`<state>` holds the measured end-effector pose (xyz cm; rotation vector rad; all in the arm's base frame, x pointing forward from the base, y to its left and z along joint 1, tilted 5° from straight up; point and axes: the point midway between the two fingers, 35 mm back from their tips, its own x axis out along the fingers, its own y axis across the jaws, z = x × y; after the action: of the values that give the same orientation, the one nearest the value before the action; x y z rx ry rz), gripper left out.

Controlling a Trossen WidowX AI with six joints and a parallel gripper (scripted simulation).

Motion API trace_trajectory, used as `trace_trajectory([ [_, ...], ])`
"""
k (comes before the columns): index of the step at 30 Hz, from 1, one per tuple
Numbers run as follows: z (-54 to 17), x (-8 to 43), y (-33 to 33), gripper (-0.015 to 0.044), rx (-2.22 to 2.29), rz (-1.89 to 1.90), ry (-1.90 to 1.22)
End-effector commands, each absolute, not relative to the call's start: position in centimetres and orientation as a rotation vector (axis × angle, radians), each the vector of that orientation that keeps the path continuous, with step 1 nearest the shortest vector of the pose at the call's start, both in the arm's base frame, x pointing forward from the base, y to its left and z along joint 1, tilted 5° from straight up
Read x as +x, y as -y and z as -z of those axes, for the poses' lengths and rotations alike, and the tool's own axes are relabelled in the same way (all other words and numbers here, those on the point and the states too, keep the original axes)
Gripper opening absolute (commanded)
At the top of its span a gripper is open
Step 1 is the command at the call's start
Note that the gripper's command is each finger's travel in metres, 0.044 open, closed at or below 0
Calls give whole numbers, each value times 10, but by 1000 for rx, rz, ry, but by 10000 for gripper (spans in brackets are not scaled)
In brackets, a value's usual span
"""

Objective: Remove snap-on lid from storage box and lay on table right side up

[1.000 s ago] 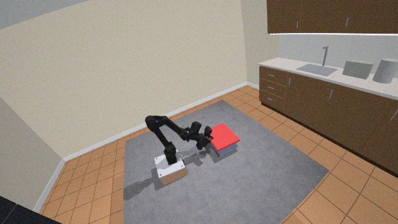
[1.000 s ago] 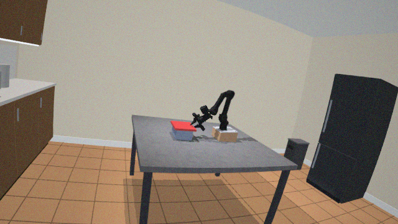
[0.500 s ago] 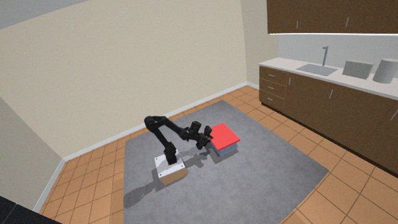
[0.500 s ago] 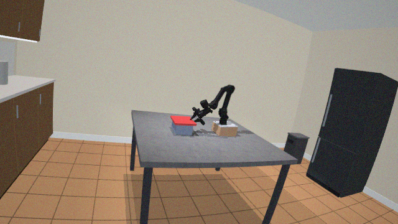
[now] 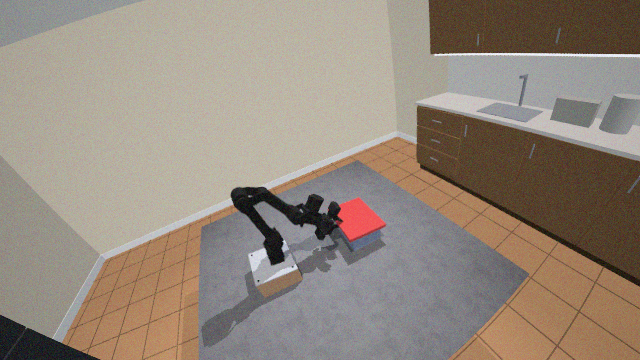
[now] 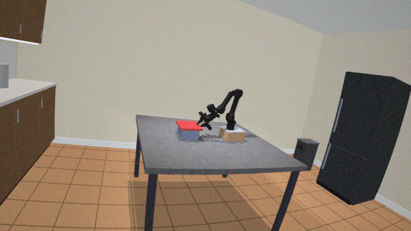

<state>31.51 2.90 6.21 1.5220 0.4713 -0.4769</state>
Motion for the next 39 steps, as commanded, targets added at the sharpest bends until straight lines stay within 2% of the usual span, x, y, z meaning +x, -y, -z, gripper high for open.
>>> trace_trajectory([
  [1, -64, 315, -29, 0, 1523, 476, -469],
  [39, -67, 317, -29, 0, 1523, 474, -469],
])
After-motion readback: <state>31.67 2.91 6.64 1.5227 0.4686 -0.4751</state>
